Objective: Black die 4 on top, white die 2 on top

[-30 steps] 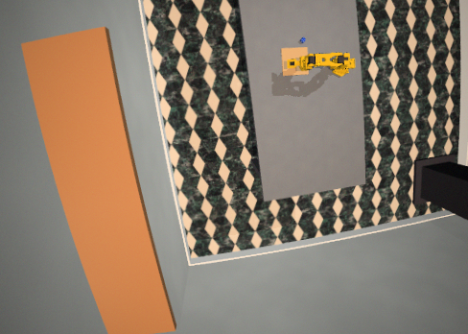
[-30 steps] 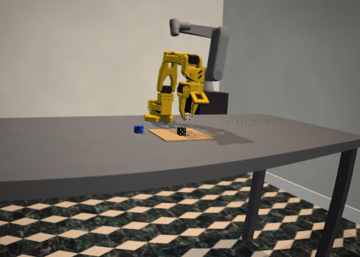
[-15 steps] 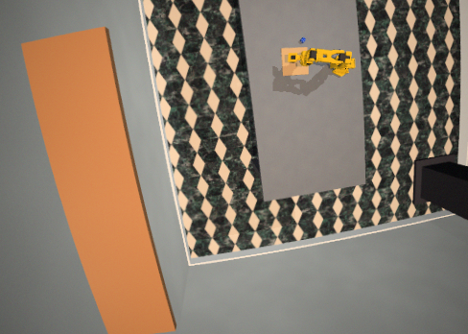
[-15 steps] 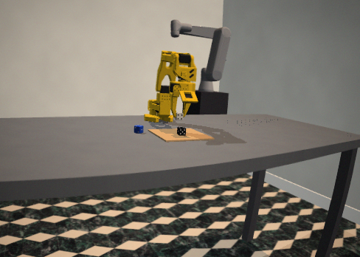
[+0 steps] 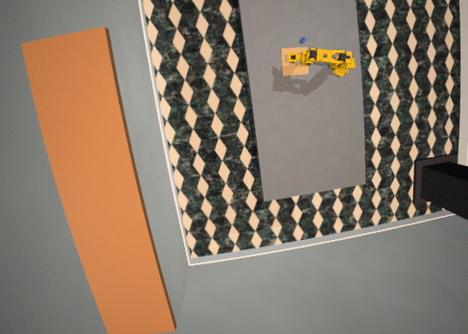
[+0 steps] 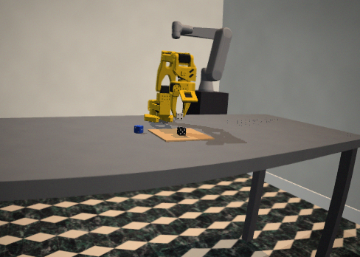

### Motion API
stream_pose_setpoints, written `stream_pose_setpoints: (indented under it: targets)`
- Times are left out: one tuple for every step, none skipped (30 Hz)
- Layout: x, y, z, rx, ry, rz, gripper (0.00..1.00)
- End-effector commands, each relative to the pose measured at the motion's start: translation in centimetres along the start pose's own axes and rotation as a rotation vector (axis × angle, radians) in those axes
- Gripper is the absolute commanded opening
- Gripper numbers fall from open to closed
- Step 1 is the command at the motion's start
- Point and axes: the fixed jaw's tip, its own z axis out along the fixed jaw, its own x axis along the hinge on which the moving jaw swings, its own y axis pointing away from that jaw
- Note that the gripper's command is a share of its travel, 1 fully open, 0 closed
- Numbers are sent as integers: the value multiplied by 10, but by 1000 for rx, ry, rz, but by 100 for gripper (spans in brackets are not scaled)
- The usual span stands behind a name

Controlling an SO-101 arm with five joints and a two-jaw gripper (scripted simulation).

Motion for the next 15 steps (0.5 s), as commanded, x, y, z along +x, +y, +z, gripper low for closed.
stream_pose_setpoints:
  targets:
    - [-5,-2,-10,-2,-66,0,0]
    - [-5,-2,-9,-2,-66,0,0]
    - [-5,-2,-9,-2,-66,0,0]
    - [-5,-2,-8,-2,-66,0,0]
    - [-5,-2,-7,-2,-66,0,0]
    - [-5,-2,-6,-2,-66,0,0]
    - [-5,-2,-6,-2,-66,0,0]
    - [-6,-2,-5,-2,-66,0,0]
    - [-6,-2,-5,-2,-66,0,0]
    - [-6,-2,-5,-2,-66,0,0]
    - [-6,-2,-4,-2,-66,0,0]
    - [-6,-2,-4,-2,-66,0,0]
    - [-6,-2,-4,-2,-66,0,0]
    - [-6,-2,-4,-2,-66,0,0]
    - [-6,-2,-4,-2,-66,0,0]
